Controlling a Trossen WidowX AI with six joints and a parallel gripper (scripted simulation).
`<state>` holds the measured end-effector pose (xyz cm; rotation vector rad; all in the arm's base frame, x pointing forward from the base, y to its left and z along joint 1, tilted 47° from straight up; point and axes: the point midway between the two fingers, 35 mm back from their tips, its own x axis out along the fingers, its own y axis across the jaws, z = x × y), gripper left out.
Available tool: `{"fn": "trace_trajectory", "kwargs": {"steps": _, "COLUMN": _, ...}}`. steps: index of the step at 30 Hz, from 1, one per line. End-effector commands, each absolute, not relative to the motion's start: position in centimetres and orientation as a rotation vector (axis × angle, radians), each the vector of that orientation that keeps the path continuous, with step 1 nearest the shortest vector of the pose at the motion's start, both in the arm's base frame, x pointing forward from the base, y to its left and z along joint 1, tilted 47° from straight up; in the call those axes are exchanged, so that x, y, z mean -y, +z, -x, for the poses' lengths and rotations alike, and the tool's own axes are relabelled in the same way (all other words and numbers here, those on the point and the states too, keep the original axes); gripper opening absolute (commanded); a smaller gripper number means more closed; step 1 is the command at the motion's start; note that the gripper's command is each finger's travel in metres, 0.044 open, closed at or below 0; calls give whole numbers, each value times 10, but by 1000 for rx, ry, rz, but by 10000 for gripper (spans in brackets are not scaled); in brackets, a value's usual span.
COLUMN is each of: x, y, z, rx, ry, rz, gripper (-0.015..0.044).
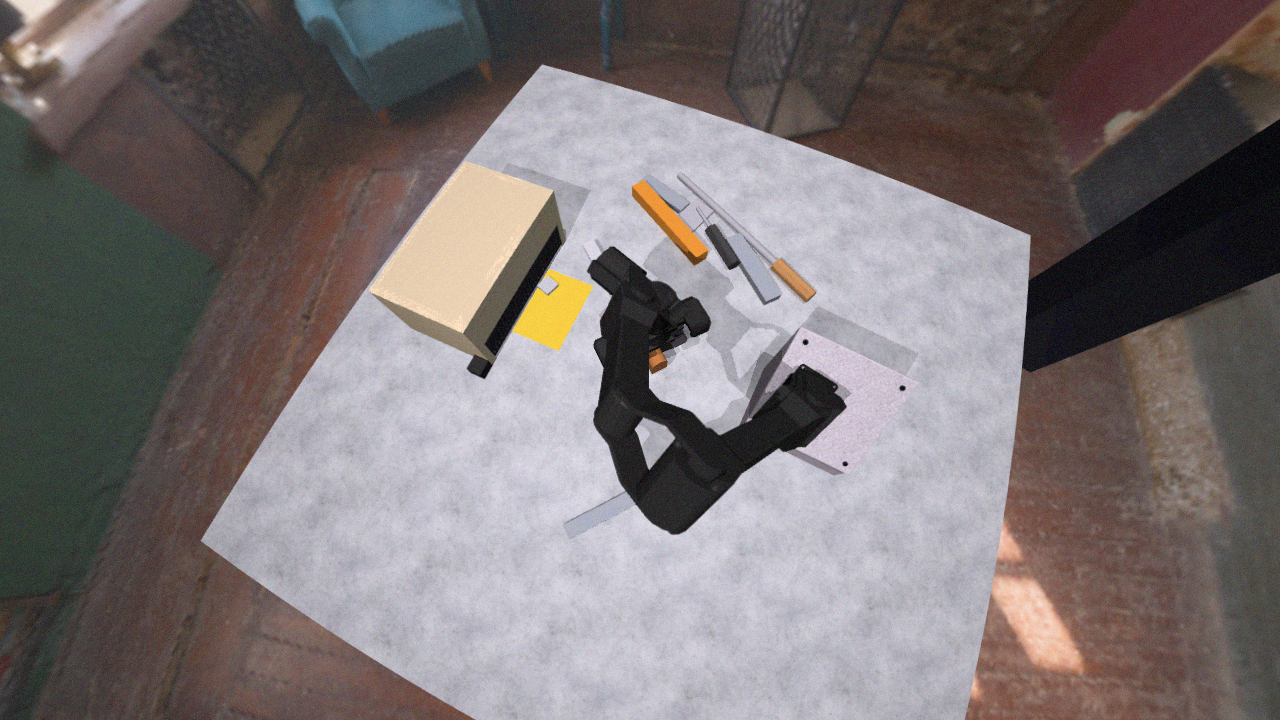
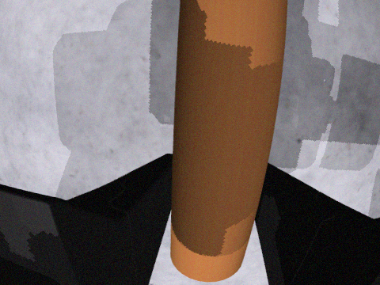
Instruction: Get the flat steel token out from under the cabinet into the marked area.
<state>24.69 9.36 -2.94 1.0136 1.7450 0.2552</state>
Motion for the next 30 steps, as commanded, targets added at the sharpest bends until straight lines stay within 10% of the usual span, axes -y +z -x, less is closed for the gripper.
{"fn": "trace_trajectory", "kwargs": {"steps": 1, "x": -86, "y": -33, "z": -252, "rx": -1728, "ry": 249, "rz": -1008, "gripper": 0}}
{"fn": "trace_trajectory", "kwargs": {"steps": 30, "x": -65, "y": -56, "z": -252, "rx": -1728, "ry": 248, "rz": -1006, "gripper": 0}}
